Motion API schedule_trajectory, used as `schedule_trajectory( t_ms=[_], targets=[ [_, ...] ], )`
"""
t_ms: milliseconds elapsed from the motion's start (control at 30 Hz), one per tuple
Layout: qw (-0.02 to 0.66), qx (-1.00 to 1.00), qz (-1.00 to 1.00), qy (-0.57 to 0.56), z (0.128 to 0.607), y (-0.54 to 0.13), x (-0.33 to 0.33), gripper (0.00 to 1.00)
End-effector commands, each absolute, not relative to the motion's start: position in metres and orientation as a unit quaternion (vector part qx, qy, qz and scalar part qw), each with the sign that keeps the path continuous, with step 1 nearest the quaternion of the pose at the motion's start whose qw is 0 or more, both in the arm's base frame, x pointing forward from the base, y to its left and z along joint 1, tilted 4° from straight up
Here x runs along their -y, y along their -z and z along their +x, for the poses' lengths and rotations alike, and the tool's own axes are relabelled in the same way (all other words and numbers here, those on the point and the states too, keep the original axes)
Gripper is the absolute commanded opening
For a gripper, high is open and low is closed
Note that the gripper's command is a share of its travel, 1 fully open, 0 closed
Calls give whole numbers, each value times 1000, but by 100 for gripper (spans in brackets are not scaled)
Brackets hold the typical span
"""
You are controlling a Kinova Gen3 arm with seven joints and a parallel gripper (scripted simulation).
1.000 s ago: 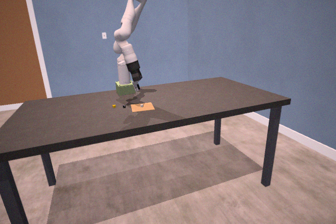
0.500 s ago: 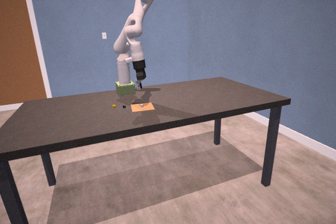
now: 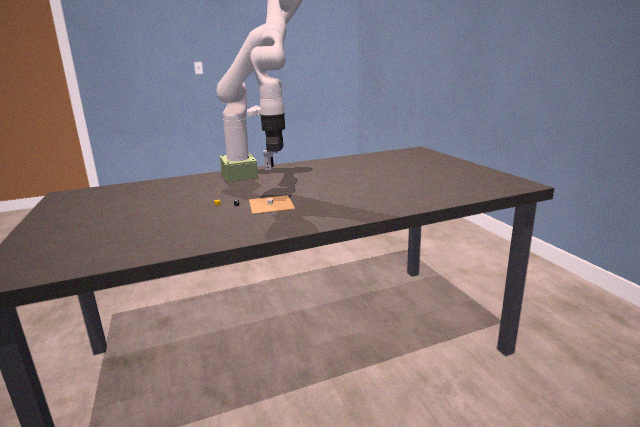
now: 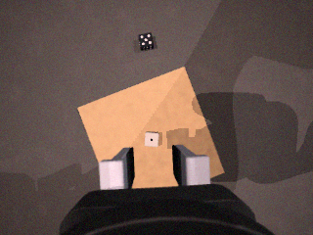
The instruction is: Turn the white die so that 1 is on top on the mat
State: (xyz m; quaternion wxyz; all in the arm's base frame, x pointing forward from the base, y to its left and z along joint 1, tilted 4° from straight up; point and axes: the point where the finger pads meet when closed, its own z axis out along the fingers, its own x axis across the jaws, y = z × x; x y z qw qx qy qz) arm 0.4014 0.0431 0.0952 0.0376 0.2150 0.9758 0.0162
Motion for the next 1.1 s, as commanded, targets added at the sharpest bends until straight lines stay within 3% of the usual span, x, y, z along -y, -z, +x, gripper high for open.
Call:
schedule_trajectory(
  t_ms=[0, 233, 267, 1067],
  targets=[
    [38, -977, 210, -12, 402, -95, -46, 64],
    [38, -977, 211, -10, 403, -96, -47, 64],
    [38, -977, 211, -10, 403, -96, -47, 100],
    [38, -977, 211, -10, 401, -112, -46, 100]
  ],
)
